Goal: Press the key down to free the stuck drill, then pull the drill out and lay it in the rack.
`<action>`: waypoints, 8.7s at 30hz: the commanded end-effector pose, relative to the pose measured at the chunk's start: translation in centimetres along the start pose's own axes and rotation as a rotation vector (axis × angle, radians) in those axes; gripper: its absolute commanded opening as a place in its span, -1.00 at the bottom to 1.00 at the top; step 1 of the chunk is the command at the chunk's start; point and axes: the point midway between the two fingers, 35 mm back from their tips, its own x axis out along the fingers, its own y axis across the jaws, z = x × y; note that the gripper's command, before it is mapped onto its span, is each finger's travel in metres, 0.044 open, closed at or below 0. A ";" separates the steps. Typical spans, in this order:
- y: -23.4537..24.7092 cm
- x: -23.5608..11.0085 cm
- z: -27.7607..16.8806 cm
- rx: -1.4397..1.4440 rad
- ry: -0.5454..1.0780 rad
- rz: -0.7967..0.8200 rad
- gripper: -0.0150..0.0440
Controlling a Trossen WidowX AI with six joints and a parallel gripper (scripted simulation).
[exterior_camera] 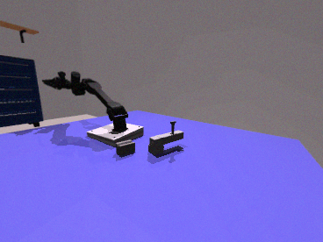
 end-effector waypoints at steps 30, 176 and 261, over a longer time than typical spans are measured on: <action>-8.1 -31.0 8.8 0.208 -0.210 -0.764 -0.49; 76.4 -49.8 -18.0 2.266 -2.273 -2.353 -0.49; 78.7 -34.9 -23.6 2.031 -0.069 -2.273 1.00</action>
